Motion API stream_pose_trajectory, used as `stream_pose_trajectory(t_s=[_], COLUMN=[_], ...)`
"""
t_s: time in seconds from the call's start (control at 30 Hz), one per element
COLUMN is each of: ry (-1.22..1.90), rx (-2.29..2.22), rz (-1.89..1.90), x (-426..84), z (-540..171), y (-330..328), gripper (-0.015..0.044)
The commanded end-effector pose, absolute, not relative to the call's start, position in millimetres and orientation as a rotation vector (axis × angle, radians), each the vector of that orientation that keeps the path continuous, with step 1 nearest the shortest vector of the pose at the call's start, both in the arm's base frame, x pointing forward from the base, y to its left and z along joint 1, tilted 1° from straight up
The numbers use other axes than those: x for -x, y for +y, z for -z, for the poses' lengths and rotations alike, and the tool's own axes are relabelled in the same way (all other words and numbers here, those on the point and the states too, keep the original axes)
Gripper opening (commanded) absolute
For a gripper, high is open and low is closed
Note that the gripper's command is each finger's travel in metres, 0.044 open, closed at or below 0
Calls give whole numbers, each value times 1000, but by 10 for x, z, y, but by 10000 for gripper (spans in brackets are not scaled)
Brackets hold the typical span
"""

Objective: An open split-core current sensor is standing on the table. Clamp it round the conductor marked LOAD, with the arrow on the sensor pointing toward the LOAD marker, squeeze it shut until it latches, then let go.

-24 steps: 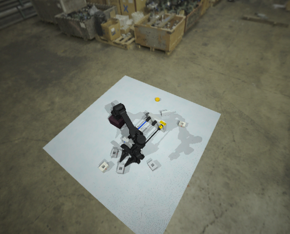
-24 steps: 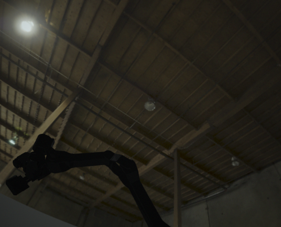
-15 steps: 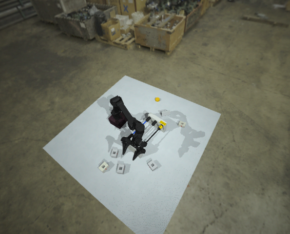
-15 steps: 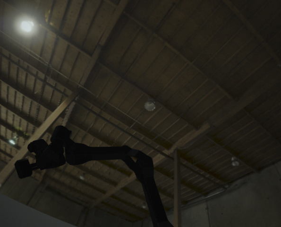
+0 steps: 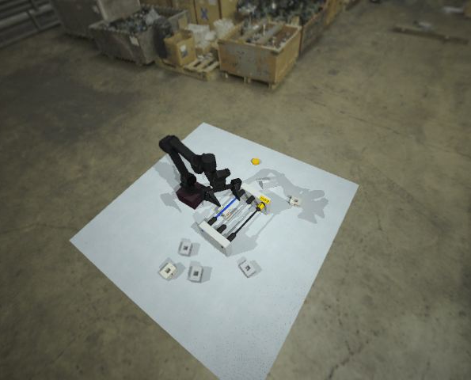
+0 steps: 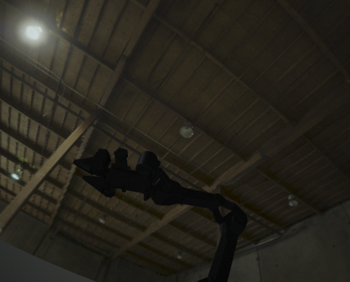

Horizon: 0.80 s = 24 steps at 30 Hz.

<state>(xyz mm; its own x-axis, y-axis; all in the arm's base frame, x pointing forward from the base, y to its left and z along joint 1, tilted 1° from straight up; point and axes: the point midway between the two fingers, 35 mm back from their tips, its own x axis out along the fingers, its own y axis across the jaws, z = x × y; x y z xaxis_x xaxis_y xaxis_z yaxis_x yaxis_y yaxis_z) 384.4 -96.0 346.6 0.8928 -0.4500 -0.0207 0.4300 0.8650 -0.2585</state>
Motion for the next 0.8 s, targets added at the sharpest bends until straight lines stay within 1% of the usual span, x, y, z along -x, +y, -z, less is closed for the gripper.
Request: stream_pose_trajectory(t_s=[0.0, 0.17, 0.37, 0.6, 0.77], ry=[15, -48, -40, 357, 669], rx=[139, 5, 0, 21, 72], rz=[263, 10, -3, -115, -200], x=[-3570, -3173, -3174, -3700, -3916], z=[-3376, -3236, -3218, -2729, -2259], y=[-526, -18, 10, 446, 852], gripper=[440, 440, 440, 440, 440])
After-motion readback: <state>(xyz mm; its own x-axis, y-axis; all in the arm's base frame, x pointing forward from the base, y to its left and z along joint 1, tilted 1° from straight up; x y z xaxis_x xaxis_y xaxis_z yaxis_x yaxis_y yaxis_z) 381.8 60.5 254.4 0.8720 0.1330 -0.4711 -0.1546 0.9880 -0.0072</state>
